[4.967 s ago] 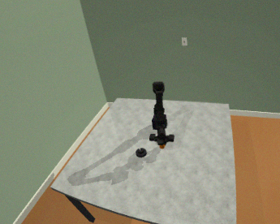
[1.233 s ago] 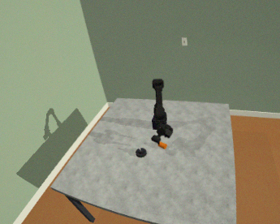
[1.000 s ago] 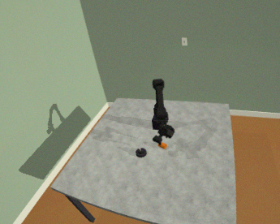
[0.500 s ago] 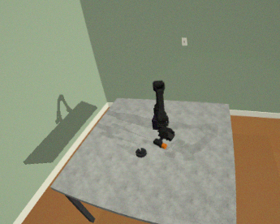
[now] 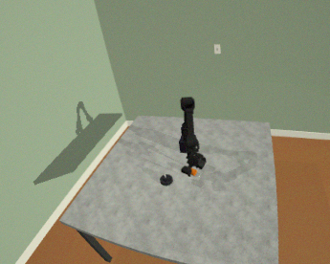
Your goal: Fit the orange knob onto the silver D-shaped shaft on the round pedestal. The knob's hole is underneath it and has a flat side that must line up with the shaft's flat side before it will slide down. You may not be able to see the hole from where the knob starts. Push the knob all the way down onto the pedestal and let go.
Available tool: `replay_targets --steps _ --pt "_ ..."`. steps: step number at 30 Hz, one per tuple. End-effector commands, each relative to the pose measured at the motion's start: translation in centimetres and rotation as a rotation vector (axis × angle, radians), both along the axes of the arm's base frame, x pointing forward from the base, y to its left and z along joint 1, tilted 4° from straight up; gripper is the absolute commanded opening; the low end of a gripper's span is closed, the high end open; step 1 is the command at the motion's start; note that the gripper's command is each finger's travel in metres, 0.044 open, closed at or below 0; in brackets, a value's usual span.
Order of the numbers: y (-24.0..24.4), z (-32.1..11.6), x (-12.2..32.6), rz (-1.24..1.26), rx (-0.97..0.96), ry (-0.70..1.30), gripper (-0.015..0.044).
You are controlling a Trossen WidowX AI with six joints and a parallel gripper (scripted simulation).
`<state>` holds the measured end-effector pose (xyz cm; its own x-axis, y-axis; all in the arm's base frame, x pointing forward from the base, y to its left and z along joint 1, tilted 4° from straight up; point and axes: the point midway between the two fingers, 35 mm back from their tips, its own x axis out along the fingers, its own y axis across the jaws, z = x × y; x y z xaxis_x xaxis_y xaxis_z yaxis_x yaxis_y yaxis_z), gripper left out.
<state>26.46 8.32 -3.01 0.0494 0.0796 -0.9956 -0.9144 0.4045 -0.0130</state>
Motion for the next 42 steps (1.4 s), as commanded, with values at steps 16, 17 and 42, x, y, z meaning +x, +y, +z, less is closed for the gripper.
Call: replay_targets --steps 16,17,42 --pt "0.08 -1.07 -0.17 -0.005 0.002 0.005 0.024" --pt "0.08 -1.07 -0.17 -0.005 0.002 0.005 0.024" --pt "-0.77 -0.51 -0.52 0.001 0.142 -0.06 0.018"
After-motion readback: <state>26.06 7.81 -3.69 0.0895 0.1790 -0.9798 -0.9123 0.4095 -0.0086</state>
